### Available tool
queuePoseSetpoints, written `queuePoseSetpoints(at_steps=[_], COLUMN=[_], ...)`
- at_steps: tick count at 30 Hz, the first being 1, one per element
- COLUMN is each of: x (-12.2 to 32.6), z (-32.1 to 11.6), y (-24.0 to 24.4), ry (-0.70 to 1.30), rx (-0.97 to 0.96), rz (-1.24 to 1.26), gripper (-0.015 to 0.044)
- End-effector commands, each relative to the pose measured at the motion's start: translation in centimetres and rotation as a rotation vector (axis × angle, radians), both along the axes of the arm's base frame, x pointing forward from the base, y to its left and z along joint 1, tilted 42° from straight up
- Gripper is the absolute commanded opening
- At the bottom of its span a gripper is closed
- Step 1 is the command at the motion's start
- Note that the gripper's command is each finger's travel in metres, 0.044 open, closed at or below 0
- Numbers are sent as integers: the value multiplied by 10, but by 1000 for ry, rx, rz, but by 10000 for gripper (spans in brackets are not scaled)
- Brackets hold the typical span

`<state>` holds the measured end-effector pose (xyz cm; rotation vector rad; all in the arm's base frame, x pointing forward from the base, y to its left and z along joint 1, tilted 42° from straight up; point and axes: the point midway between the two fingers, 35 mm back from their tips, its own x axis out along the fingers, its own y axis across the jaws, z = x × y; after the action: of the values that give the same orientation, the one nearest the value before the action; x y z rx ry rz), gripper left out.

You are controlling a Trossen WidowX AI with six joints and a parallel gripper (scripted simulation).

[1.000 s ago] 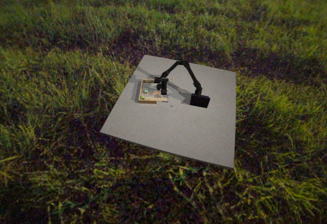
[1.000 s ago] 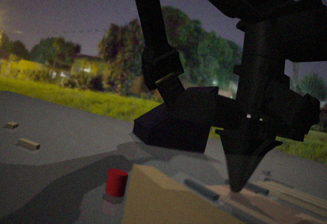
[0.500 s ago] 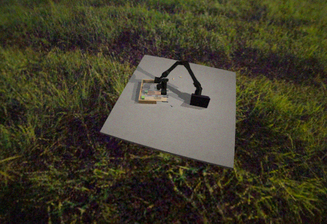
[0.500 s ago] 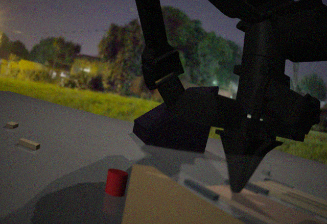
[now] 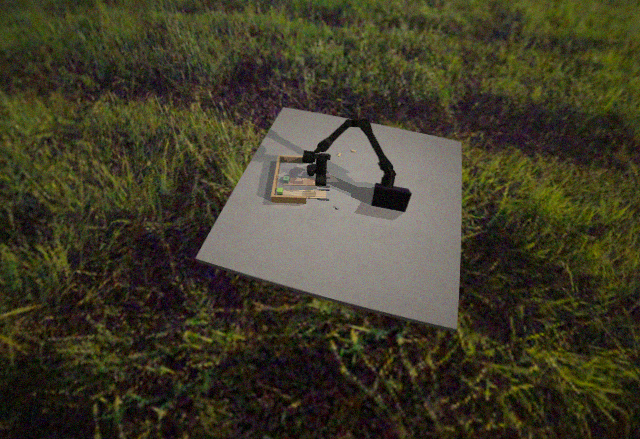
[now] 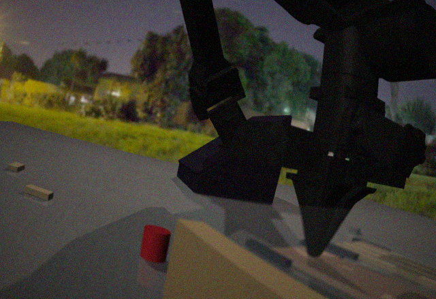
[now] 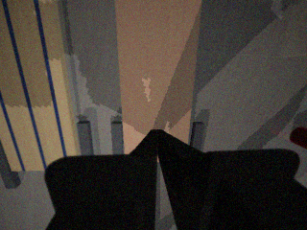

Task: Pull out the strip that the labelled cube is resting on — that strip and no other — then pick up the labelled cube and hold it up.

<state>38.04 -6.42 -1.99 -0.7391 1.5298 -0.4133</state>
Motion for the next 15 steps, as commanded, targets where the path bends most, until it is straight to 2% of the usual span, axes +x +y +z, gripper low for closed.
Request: queuePoseSetpoints(at_steps=[1,15], x=[-11,-32], z=[-2,-1], y=[-5,-8], ry=[16,17], rx=[-6,-6], rz=[-7,-7], gripper=[0,0])
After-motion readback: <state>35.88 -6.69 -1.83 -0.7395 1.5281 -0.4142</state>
